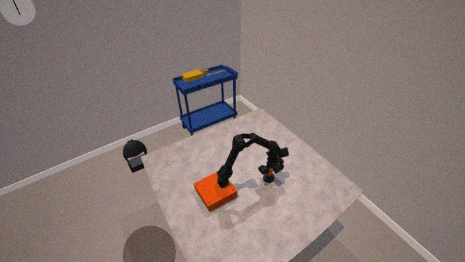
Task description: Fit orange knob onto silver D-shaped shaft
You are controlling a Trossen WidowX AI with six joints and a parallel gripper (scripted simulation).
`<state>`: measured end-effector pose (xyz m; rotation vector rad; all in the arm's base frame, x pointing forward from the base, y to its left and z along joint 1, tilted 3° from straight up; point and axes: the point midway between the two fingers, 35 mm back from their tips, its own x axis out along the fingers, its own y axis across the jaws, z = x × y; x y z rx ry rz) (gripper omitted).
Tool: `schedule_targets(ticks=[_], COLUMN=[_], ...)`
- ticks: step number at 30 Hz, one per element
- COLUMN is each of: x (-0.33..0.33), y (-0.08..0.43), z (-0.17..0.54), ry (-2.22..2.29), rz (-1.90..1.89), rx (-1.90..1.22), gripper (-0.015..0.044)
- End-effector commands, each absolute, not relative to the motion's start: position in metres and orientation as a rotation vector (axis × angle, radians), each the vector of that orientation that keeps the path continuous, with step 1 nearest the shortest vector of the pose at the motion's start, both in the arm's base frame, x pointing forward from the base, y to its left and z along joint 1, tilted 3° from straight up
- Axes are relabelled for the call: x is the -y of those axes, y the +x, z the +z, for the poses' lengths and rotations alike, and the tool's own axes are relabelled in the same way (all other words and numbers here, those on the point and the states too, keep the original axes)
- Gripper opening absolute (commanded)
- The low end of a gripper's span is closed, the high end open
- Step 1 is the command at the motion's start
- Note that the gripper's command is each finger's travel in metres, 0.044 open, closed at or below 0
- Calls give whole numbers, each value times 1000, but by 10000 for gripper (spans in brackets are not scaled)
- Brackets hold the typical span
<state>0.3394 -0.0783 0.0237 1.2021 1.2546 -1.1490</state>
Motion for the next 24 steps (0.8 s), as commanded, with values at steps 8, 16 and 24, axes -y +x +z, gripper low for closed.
schedule_targets(ticks=[8, 16, 24], x=[78, 78, 76], y=[340, 339, 338], z=[23, 23, 22], ry=[1242, 1228, 1195], rz=[-1190, -1175, -1142], rx=[-1229, -1238, -1257], gripper=[0, 0, 0])
